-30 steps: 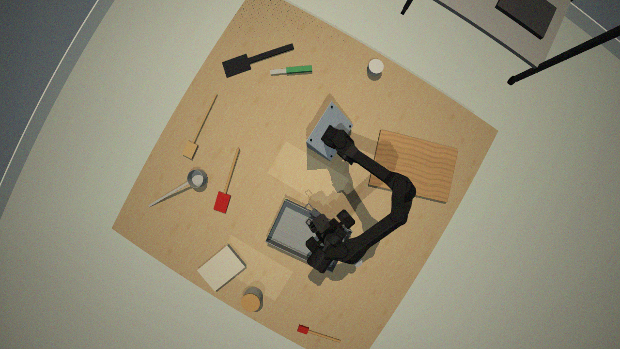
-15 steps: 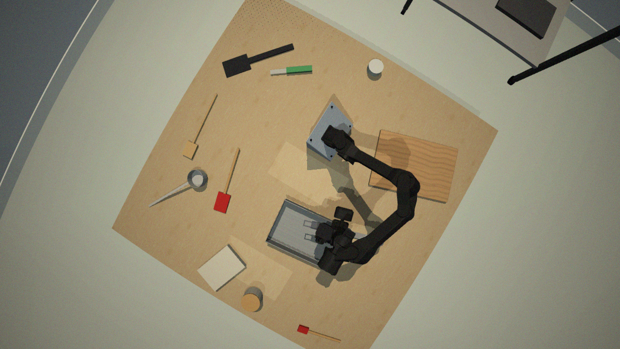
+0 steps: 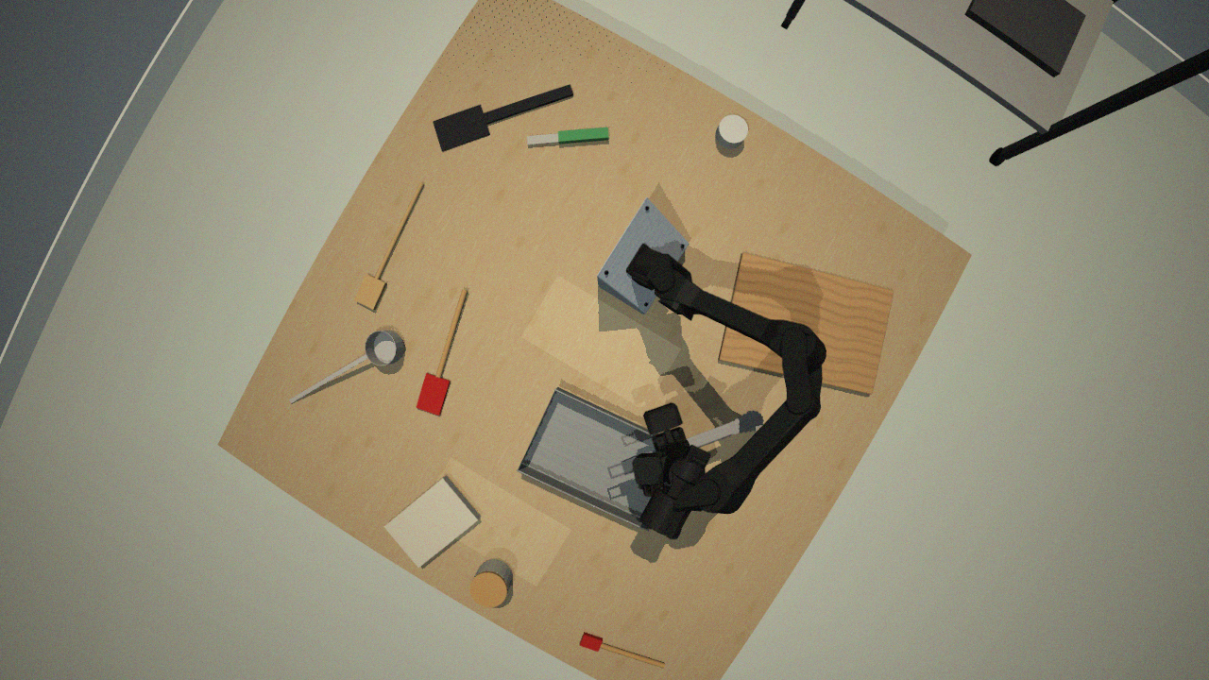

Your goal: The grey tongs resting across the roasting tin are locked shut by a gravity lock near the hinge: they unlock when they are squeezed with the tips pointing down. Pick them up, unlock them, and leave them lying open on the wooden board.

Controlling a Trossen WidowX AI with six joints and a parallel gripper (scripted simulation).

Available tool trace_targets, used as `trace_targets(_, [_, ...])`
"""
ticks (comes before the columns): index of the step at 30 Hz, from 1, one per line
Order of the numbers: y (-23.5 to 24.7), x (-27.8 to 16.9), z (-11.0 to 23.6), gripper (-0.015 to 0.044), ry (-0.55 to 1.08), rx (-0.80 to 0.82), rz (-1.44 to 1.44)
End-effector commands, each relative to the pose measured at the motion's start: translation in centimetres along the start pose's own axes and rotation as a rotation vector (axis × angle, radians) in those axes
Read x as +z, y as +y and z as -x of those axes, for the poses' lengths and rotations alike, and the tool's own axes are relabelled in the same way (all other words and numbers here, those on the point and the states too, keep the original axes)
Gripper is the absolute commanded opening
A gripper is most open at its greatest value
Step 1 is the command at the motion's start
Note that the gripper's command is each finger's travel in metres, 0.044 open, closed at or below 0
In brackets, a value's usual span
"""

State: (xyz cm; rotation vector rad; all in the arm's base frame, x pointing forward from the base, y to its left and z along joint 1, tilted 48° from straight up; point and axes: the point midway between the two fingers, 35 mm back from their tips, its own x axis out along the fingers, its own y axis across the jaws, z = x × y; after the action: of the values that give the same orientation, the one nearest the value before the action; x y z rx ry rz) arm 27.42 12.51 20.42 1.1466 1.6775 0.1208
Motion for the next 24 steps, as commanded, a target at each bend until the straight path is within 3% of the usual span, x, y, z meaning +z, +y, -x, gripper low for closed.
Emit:
trace_targets(1, [0.2, -0.7, 0.2, -0.0150, -0.003, -0.002, 0.157])
trace_targets(24, [1.1, -4.8, 1.2, -0.0150, -0.003, -0.003, 1.058])
